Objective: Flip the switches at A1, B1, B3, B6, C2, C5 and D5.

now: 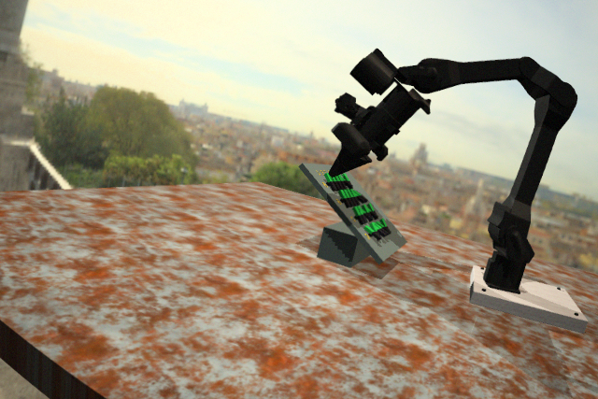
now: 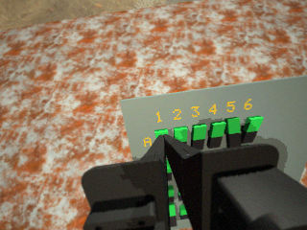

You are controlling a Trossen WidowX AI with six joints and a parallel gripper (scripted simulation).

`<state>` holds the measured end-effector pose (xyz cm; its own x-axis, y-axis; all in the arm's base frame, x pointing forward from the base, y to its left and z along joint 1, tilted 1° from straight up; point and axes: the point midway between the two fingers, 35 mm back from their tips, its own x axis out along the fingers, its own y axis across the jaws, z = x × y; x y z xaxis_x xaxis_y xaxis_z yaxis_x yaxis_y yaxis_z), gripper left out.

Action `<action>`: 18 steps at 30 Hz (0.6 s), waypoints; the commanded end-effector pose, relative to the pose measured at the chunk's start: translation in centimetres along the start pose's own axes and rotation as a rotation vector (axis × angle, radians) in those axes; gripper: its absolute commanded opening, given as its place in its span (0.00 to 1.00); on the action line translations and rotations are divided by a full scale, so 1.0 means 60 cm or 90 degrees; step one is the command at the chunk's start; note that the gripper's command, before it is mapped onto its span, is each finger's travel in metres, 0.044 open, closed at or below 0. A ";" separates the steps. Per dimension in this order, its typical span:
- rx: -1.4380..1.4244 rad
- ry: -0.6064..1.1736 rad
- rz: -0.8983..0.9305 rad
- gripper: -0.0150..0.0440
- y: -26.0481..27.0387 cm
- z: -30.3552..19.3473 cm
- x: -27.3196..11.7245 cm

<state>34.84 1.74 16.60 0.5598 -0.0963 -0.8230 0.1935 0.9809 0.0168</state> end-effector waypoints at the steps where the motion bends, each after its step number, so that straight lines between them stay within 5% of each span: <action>1: -0.003 0.000 0.003 0.25 0.001 0.000 0.001; 18: -0.003 0.000 0.003 0.25 0.001 0.000 0.005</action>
<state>34.96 1.72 16.42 0.5596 -0.0963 -0.8232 0.1934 0.9810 0.0168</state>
